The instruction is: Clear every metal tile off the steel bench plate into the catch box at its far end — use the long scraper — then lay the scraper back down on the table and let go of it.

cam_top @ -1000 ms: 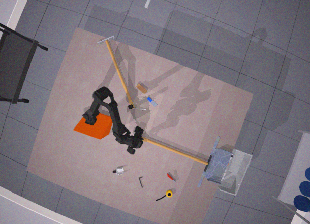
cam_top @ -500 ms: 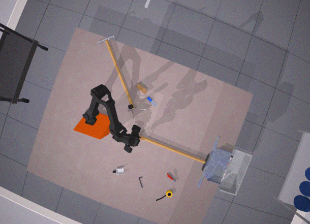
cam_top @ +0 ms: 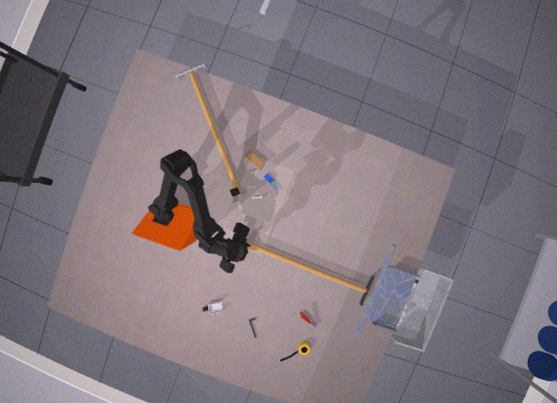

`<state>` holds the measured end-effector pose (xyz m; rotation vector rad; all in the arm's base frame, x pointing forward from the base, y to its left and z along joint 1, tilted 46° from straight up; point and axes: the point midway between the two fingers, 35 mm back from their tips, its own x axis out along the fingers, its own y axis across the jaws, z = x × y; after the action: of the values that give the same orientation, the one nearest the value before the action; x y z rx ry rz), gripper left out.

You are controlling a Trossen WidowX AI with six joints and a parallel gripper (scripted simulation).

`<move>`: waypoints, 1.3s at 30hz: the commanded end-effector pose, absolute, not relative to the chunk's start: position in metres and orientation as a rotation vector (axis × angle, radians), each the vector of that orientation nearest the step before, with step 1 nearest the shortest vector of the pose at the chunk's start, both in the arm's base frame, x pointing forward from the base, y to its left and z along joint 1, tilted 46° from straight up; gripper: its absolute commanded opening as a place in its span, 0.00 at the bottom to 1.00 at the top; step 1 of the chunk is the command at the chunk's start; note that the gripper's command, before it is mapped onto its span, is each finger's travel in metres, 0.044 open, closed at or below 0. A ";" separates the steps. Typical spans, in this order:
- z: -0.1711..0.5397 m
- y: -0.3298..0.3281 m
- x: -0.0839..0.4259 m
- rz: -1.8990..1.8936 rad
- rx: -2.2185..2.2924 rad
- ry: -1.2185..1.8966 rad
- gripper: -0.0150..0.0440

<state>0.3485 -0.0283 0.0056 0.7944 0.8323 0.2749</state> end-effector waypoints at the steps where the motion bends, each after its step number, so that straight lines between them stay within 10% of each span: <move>1: 0.008 -0.029 0.349 0.277 0.789 0.824 0.25; 39: 0.006 -0.028 0.348 0.276 0.794 0.834 0.25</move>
<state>0.3484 -0.0276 0.0055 0.7942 0.8341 0.2763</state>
